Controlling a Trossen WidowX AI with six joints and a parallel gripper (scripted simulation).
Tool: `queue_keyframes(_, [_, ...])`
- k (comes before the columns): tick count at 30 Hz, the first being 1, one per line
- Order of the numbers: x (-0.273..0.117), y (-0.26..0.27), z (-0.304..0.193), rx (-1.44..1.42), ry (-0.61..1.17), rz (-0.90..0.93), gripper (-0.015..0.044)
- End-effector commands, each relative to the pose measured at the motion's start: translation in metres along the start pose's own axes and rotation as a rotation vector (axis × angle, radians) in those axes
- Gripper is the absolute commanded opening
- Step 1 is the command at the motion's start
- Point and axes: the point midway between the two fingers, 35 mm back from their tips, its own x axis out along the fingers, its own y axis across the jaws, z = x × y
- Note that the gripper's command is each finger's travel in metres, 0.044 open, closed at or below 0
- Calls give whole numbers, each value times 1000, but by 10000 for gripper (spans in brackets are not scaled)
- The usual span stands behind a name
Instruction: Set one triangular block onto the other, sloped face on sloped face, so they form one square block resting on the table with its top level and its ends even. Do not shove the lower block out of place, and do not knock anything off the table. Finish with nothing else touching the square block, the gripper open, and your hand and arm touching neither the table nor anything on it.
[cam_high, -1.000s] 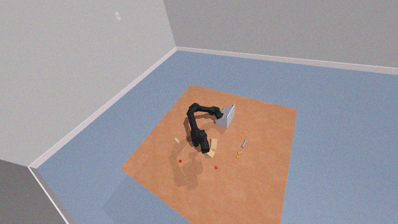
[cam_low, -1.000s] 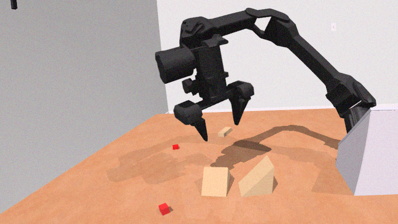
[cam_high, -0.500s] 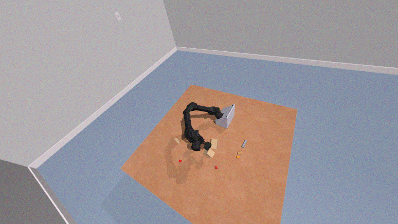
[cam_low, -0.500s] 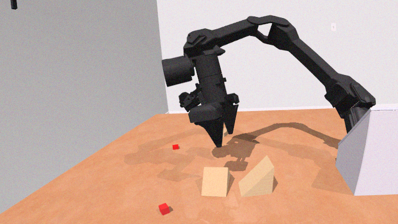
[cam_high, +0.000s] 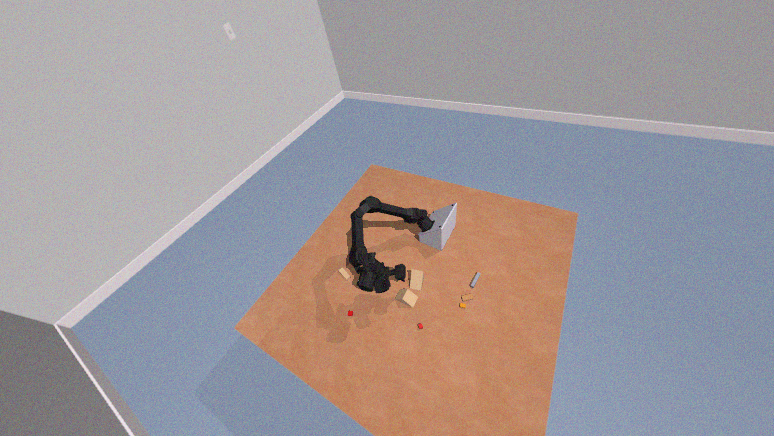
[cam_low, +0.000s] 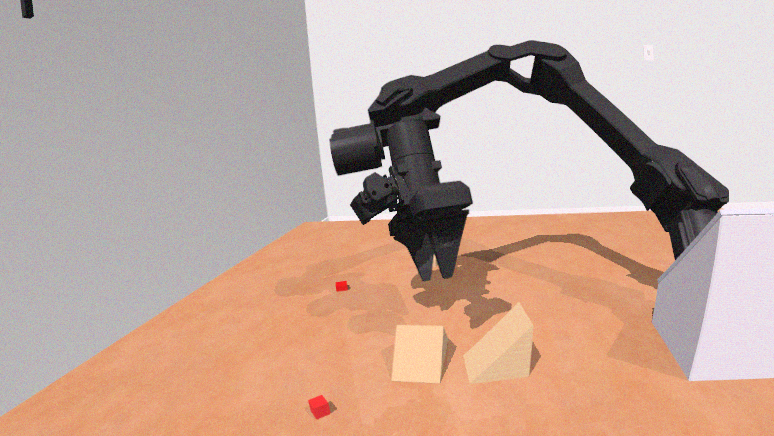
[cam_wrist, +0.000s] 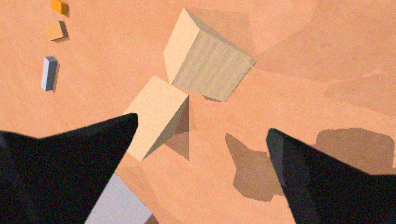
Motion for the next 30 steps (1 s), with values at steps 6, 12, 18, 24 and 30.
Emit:
queue_keyframes(6, [1, -23, -5, -895, -353, 134, 440])
queue_keyframes(12, [-3, -29, -4, -1157, -457, 80, 440])
queue_keyframes(18, [-3, -30, -4, -1162, -460, 79, 440])
queue_keyframes(24, [-3, -30, -4, -1162, -460, 79, 440])
queue_keyframes(30, [-1, -29, -3, -1162, -460, 79, 440])
